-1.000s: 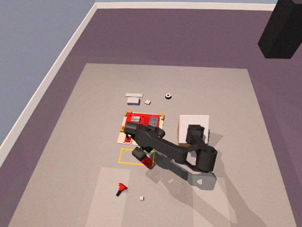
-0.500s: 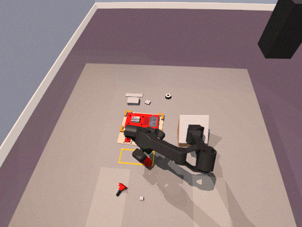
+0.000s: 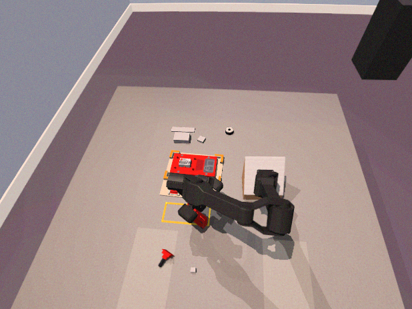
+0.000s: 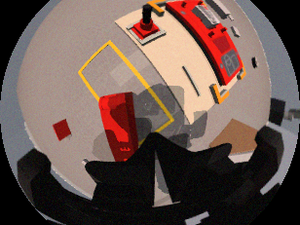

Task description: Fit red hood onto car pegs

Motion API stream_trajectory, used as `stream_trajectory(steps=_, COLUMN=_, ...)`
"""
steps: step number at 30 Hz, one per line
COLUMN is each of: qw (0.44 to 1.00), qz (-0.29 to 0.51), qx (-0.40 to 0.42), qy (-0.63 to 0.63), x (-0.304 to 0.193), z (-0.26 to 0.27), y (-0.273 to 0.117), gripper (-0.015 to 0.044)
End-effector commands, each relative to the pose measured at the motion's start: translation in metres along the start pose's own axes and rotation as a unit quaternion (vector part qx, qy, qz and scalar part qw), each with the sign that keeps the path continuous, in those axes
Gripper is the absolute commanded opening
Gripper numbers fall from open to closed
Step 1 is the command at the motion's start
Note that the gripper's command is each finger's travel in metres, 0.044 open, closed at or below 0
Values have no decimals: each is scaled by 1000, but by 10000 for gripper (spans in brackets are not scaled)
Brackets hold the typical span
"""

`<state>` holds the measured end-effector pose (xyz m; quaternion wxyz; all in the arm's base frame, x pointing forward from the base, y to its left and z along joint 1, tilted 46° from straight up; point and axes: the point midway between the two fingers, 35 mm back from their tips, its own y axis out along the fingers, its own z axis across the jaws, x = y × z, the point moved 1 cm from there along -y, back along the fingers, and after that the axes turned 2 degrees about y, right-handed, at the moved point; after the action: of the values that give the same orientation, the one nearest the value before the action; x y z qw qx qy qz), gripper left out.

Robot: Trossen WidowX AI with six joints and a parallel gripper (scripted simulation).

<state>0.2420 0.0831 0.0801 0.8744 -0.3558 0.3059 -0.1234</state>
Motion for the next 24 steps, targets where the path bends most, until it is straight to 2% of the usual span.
stream_trajectory(steps=1, qw=1000, qz=-1, qx=2, qy=0, x=1, z=5, y=-1, gripper=0)
stream_trajectory(steps=24, qw=1000, qz=-1, qx=2, qy=-1, x=1, z=23, y=-1, gripper=0)
